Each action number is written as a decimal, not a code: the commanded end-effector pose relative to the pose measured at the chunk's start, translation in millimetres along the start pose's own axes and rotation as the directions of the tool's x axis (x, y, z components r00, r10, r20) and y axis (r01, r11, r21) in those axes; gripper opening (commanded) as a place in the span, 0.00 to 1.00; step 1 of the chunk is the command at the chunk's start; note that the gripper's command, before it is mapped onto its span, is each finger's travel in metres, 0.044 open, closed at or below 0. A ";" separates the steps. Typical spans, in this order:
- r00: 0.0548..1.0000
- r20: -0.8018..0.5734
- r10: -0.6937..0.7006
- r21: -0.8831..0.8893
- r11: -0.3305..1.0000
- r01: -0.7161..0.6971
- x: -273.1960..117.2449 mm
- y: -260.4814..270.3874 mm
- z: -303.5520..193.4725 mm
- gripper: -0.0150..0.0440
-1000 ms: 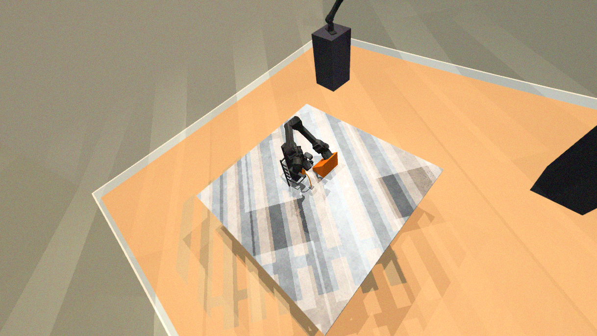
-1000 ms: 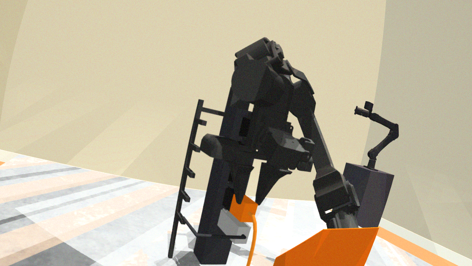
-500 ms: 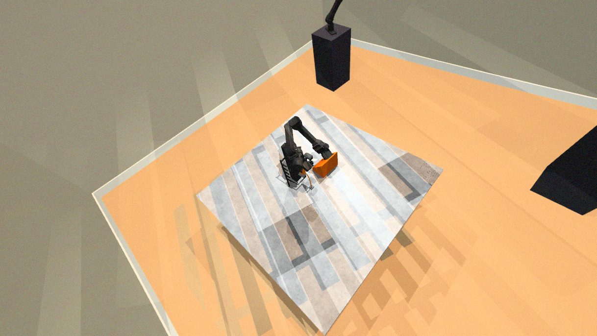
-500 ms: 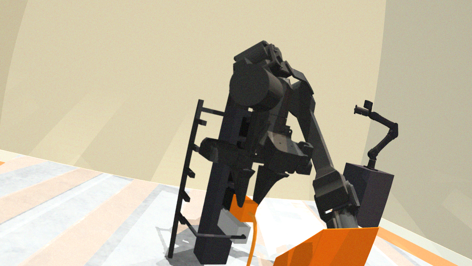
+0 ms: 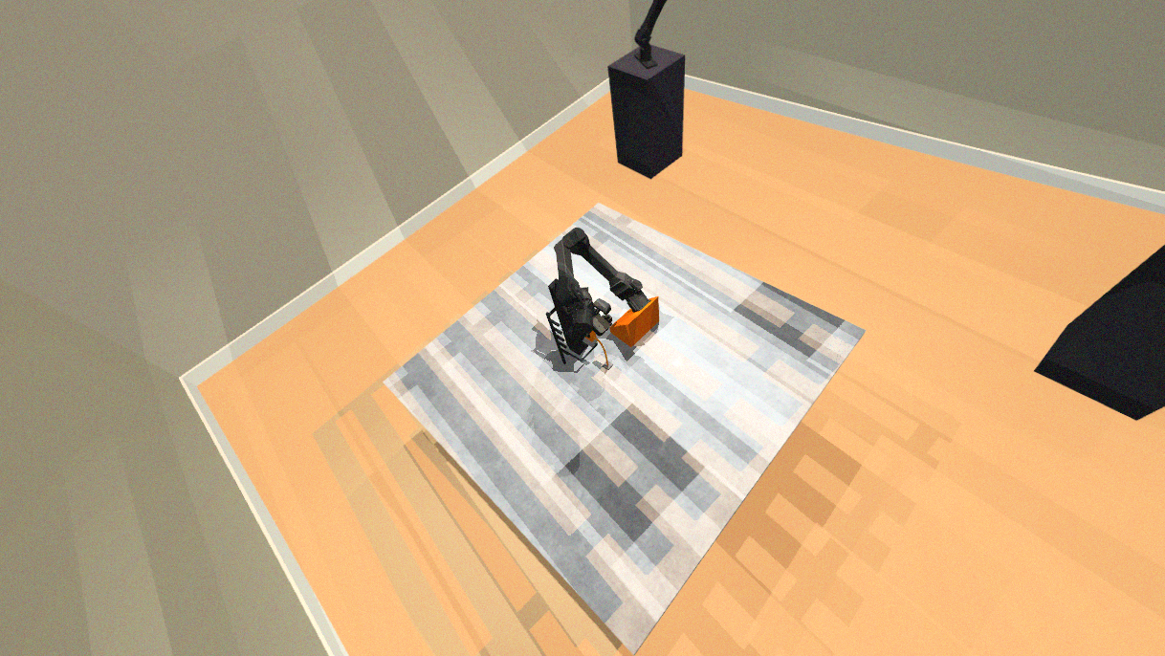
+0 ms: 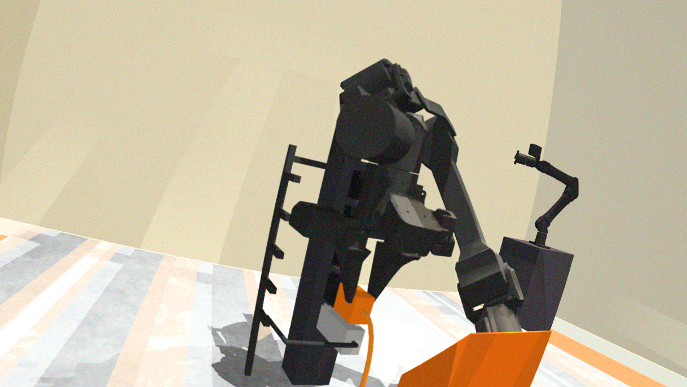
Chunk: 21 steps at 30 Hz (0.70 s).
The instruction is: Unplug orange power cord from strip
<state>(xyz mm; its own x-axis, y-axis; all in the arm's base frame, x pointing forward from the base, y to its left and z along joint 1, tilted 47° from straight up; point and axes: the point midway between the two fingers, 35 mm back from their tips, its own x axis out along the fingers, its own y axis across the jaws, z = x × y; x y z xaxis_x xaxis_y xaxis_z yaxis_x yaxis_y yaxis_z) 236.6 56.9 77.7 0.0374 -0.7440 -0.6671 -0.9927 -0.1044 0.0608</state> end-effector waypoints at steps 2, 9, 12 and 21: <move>1.000 0.029 -0.005 -0.006 1.000 0.005 -3.7 -0.7 20.2 0.25; 1.000 0.030 -0.006 -0.006 1.000 0.006 -5.0 -0.7 31.7 0.25; 1.000 0.030 -0.007 -0.006 1.000 0.007 -5.8 -0.5 36.5 0.25; 1.000 0.027 -0.009 -0.006 1.000 0.009 -3.9 1.2 38.1 0.39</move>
<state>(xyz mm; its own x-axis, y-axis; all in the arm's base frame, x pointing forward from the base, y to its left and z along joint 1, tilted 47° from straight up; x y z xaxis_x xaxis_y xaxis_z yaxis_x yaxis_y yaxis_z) 229.7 88.4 50.2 0.0396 -0.7264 -0.6861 -0.9907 -0.1179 0.0676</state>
